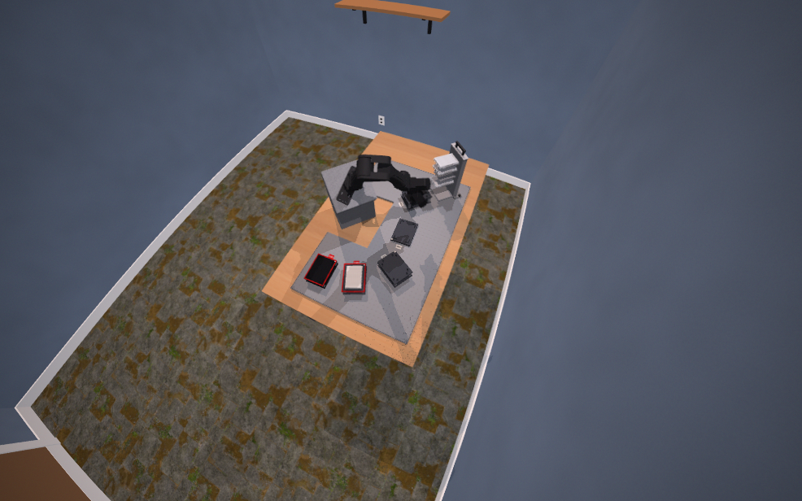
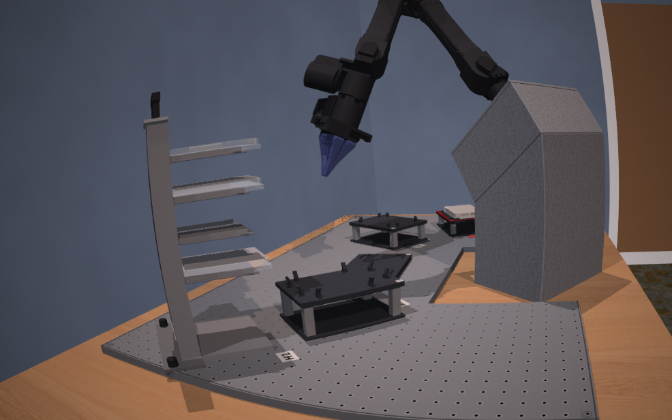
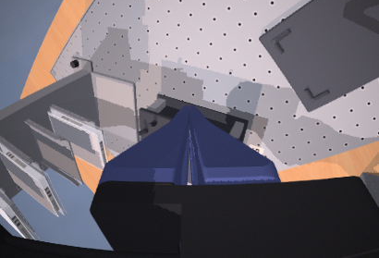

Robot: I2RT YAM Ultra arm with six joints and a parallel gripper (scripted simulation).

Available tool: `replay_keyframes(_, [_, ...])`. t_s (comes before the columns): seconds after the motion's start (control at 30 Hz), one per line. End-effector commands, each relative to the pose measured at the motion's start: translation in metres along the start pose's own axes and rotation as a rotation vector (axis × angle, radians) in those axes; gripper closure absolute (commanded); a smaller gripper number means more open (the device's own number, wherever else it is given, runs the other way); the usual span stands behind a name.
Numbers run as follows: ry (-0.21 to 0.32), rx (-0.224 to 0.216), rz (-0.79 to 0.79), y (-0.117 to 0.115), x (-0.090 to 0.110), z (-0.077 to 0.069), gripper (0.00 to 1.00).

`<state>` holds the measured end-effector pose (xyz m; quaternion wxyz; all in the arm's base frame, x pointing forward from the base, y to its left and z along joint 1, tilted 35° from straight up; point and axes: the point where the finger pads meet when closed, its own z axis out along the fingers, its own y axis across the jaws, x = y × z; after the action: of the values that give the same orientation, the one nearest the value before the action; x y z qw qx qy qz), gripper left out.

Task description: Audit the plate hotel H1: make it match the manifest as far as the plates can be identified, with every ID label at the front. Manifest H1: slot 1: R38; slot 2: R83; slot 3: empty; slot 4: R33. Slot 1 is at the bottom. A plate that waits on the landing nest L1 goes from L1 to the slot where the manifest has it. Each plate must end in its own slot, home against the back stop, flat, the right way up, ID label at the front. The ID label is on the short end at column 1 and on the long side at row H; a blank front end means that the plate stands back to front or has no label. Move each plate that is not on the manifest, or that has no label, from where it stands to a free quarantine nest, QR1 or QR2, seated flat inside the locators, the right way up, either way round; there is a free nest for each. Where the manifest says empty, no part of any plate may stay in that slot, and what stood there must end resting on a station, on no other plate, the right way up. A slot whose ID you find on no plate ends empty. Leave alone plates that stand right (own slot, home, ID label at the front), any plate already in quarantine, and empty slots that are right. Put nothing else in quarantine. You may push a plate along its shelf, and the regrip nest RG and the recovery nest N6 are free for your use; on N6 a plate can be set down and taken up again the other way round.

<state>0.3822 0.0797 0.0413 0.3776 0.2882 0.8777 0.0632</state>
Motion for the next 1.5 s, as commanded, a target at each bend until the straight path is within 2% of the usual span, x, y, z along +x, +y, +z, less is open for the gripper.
replay_keyframes(0.0, [-0.002, 0.05, -0.077, -0.009, -0.012, -0.009, 1.0])
replay_keyframes(0.13, [0.009, 0.103, -0.162, -0.02, -0.017, -0.014, 1.0])
replay_keyframes(0.2, [0.009, 0.103, -0.162, -0.023, -0.018, -0.015, 1.0])
replay_keyframes(0.33, [0.026, 0.155, -0.247, -0.034, -0.022, -0.022, 1.0])
replay_keyframes(0.43, [0.033, 0.162, -0.277, -0.034, -0.021, -0.024, 1.0])
replay_keyframes(0.5, [0.043, 0.196, -0.314, -0.043, -0.025, -0.027, 1.0])
replay_keyframes(0.57, [0.048, 0.206, -0.332, -0.048, -0.027, -0.03, 1.0])
replay_keyframes(0.6, [0.079, 0.231, -0.347, -0.065, -0.014, -0.03, 1.0])
replay_keyframes(0.63, [0.079, 0.231, -0.347, -0.066, -0.014, -0.03, 1.0])
replay_keyframes(0.7, [0.062, 0.232, -0.377, -0.057, -0.03, -0.035, 1.0])
replay_keyframes(0.8, [0.074, 0.256, -0.417, -0.065, -0.033, -0.041, 1.0])
replay_keyframes(0.9, [0.099, 0.293, -0.484, -0.073, -0.035, -0.047, 1.0])
replay_keyframes(1.0, [0.107, 0.297, -0.508, -0.074, -0.034, -0.049, 1.0])
replay_keyframes(1.07, [0.14, 0.324, -0.517, -0.093, -0.023, -0.051, 1.0])
replay_keyframes(1.13, [0.125, 0.326, -0.547, -0.085, -0.038, -0.056, 1.0])
replay_keyframes(1.4, [0.183, 0.389, -0.669, -0.106, -0.043, -0.073, 1.0])
replay_keyframes(1.47, [0.208, 0.401, -0.68, -0.116, -0.035, -0.075, 1.0])
